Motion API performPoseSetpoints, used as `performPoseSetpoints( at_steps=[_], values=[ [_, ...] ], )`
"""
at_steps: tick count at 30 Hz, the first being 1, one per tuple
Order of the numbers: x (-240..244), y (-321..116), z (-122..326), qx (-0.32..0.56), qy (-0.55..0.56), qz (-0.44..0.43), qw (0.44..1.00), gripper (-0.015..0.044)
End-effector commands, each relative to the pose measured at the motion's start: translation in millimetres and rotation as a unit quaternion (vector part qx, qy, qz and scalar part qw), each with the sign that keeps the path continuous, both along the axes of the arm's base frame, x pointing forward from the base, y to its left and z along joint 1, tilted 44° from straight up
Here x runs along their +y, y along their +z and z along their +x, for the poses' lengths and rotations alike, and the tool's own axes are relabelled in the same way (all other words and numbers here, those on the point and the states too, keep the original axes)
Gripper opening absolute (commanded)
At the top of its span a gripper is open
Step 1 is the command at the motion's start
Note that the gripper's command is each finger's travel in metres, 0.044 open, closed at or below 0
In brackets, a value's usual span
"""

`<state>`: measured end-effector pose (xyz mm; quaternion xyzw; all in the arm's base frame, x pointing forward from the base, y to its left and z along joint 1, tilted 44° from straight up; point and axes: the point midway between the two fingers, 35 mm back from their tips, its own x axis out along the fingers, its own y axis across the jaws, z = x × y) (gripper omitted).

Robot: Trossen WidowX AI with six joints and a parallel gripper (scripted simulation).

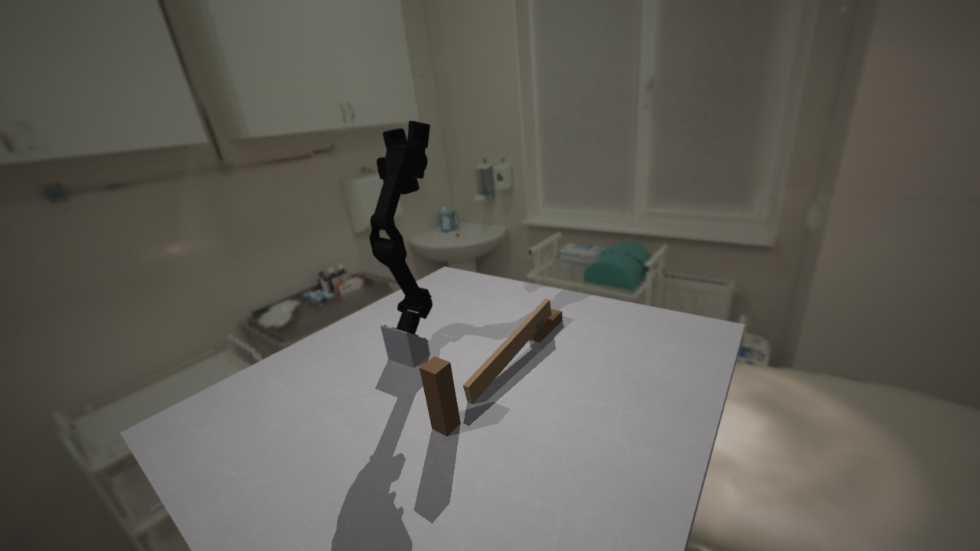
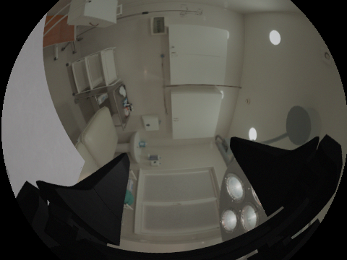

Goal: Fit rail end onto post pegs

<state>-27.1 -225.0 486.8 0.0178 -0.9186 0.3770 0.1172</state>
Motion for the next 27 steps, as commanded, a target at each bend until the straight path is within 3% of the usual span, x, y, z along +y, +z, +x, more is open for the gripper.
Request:
performPoseSetpoints(
  at_steps=[1, 16, 21, 27],
  values=[
    [52.7, 17.4, -40.7, -0.019, -0.066, -0.061, 0.996, 0.0440],
    [251.0, 27.9, -85.7, -0.041, -0.295, -0.247, 0.922, 0.0440],
    [332.7, 12.4, -66.9, -0.037, -0.377, -0.322, 0.868, 0.0440],
    [419.1, -22.4, -14.1, -0.015, -0.454, -0.426, 0.782, 0.0440]
  ],
)
